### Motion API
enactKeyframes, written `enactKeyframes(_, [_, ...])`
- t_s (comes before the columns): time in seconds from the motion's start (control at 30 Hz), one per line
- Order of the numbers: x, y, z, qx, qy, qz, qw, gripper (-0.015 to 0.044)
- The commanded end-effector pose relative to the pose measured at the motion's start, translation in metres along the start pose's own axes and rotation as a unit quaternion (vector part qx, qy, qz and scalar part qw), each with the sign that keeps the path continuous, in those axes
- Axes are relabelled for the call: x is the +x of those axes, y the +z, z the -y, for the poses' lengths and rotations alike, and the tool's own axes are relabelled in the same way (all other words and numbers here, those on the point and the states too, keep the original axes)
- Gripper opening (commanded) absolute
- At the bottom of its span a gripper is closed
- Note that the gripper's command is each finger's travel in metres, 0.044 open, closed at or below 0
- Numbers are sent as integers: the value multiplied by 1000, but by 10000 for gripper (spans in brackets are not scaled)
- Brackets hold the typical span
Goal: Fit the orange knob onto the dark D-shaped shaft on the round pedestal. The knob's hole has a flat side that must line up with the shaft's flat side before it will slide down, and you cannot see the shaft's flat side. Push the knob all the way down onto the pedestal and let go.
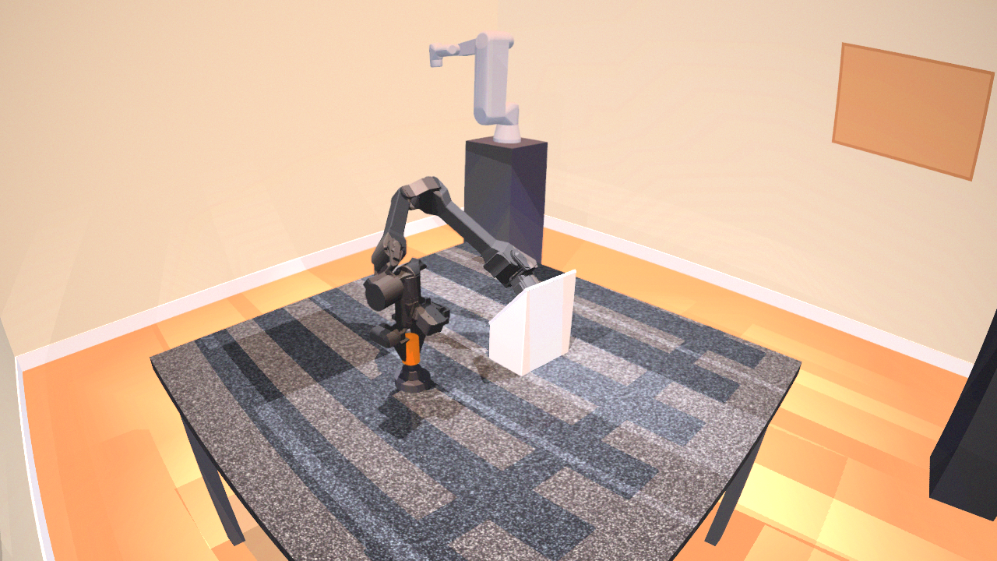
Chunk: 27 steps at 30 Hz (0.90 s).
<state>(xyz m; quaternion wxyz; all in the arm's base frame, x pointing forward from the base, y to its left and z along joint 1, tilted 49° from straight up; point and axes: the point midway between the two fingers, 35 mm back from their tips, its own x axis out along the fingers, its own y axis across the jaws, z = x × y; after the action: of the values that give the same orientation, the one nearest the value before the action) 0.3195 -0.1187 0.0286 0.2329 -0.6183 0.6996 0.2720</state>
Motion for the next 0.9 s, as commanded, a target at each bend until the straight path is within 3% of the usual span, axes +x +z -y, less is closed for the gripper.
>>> enactKeyframes(0.0, [1, -1, -1, -4, -1, -1, 1000, 0])
enactKeyframes(0.6, [-2, 0, 0, -4, -1, 0, 1000, 0])
enactKeyframes(0.87, [-1, 0, 1, -108, -1, -1, 994, 0])
